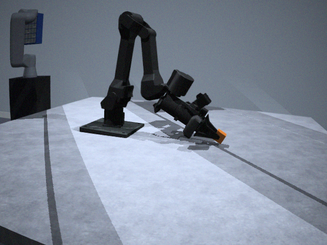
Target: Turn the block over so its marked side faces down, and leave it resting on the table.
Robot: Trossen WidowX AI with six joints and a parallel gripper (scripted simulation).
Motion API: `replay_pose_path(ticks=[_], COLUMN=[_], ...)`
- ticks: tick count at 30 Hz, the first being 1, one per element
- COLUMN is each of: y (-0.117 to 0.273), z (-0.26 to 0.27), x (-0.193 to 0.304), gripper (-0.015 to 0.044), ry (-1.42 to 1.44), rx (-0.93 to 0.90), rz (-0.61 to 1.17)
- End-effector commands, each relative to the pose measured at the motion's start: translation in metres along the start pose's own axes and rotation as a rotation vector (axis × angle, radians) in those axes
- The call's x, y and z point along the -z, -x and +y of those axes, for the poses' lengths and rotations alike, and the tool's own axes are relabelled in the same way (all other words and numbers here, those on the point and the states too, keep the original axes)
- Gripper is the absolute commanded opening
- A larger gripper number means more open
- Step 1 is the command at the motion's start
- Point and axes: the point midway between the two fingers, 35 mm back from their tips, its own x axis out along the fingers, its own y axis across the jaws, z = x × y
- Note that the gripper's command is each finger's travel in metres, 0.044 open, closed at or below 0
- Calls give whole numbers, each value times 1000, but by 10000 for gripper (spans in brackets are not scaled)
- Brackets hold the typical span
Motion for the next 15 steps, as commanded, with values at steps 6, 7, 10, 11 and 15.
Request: replay_pose_path(ticks=[6, 7, 10, 11, 15], y=[0, 0, 0, 0, 0], z=[1, 1, 1, 1, 1], x=[0, 0, 0, 0, 0], gripper=[341, 368, 440, 440, 440], ry=[-3, -3, -3, -3, -3], rx=[-5, -5, -5, -5, -5], rz=[-2, -2, -2, -2, -2])
